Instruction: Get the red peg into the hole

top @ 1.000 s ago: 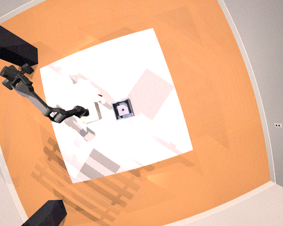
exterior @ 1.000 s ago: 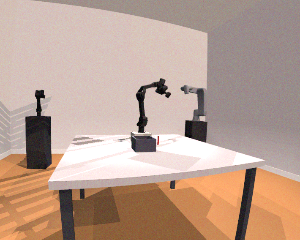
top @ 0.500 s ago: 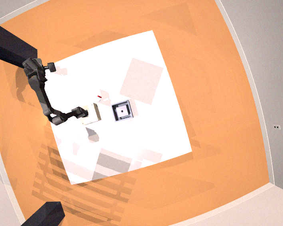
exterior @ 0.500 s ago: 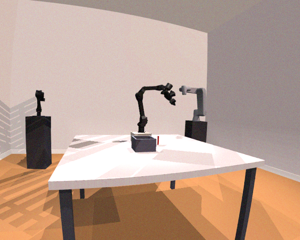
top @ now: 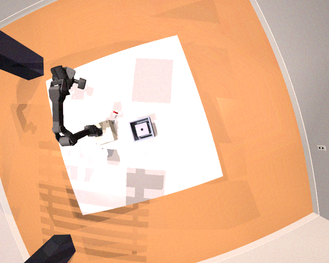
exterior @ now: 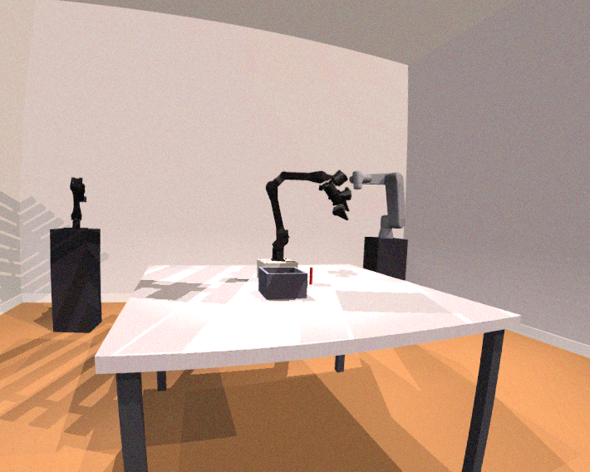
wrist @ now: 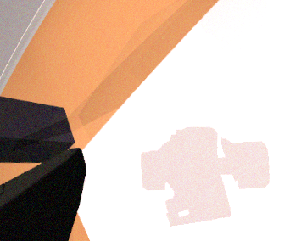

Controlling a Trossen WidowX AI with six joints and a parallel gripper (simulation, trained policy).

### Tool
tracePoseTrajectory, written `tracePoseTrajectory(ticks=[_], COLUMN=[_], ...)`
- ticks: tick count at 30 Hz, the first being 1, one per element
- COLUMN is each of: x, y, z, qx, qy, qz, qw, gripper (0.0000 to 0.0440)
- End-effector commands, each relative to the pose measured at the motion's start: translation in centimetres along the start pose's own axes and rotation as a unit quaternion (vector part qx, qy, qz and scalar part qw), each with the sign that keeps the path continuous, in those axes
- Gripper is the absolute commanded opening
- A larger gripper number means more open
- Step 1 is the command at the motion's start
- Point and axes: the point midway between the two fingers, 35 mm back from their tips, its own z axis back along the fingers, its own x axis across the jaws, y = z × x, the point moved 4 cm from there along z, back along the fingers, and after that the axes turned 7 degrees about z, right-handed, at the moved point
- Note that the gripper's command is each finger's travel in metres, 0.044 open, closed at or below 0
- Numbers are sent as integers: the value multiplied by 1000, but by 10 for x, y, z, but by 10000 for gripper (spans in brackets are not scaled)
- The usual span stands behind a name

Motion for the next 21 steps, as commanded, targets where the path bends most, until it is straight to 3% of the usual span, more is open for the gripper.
tracePoseTrajectory(ticks=[1,11,21], x=[-31,-101,-162], y=[0,6,25], z=[0,7,19], qx=[-1,-11,-23], qy=[39,128,209], qz=[-59,-206,-349], qw=[997,970,913], gripper=[440,440,440])
